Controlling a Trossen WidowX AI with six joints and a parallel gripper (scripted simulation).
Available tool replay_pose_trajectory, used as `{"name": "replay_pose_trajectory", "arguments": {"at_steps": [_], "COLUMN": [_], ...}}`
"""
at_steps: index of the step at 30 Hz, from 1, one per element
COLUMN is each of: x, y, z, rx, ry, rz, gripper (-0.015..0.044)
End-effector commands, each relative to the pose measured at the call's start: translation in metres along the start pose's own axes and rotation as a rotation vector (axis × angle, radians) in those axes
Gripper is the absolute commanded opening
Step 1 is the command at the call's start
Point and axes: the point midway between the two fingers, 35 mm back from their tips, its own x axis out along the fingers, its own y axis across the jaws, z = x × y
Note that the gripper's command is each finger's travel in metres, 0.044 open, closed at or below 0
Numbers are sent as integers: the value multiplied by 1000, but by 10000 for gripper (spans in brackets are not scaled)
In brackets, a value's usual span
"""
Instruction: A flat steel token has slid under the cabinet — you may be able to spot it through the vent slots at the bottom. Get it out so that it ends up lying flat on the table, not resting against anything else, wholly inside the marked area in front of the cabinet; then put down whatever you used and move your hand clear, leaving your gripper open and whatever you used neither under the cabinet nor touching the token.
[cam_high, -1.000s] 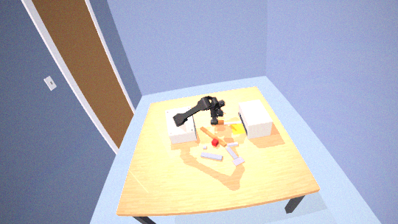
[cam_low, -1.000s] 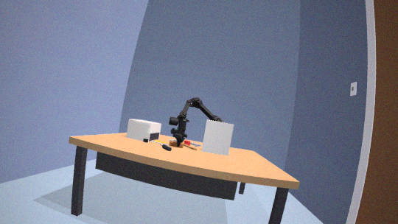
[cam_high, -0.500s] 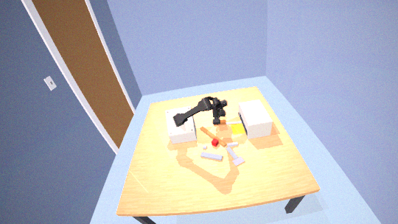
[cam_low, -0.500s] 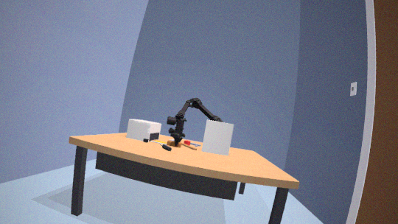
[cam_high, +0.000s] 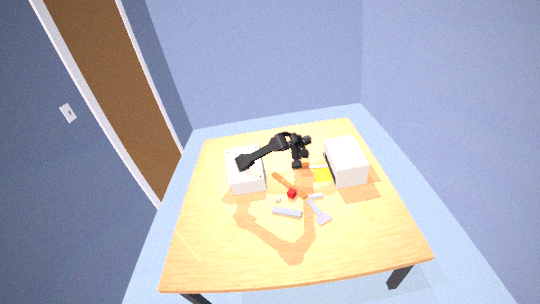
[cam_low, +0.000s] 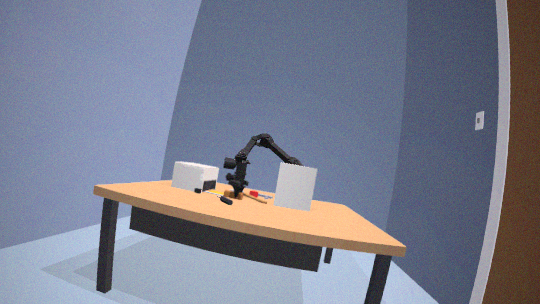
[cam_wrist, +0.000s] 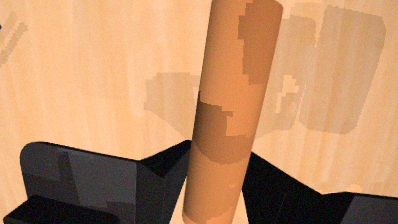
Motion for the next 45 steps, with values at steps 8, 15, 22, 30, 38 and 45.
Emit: {"name": "replay_pose_trajectory", "arguments": {"at_steps": [8, 15, 22, 30, 38, 45], "x": [0, 0, 0, 0, 0, 0], "y": [0, 1, 1, 1, 1, 1], "z": [15, 23, 31, 39, 47, 54], "rx": [2, 2, 3, 3, 3, 4], "ry": [-1, -1, -2, -2, -2, -2], "rz": [3, 3, 3, 3, 3, 3], "gripper": [0, 0, 0, 0, 0, 0]}}
